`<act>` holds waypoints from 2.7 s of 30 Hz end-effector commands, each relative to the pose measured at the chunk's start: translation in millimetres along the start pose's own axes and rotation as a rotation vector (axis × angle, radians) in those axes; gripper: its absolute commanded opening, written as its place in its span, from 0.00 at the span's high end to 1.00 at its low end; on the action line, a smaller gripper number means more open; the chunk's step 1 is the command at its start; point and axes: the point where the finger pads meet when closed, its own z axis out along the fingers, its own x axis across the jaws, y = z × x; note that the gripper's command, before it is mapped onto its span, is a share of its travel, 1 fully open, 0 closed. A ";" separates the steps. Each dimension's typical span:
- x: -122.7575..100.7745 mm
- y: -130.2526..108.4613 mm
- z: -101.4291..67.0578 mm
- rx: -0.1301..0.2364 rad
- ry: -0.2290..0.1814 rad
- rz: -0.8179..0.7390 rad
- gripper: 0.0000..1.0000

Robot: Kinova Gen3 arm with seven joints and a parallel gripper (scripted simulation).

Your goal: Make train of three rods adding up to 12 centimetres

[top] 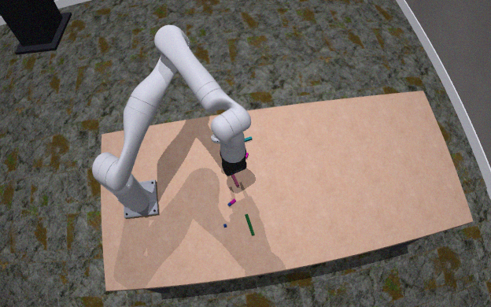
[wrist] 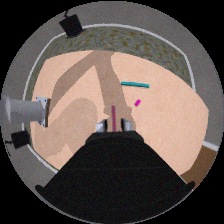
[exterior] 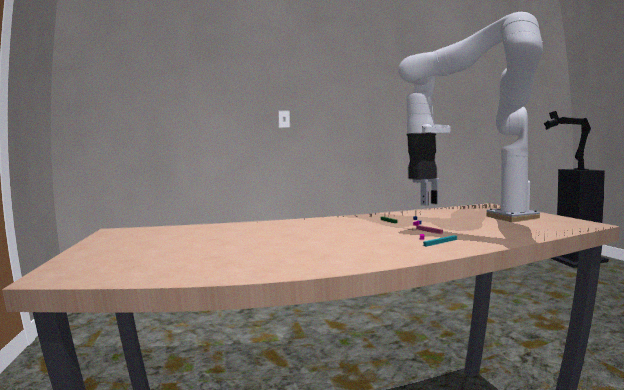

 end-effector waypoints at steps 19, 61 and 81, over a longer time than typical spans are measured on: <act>0.4 0.0 -0.5 0.000 0.001 0.000 0.46; -0.1 0.4 32.7 0.000 0.001 0.000 0.46; -0.3 0.6 50.6 0.000 0.001 0.000 0.46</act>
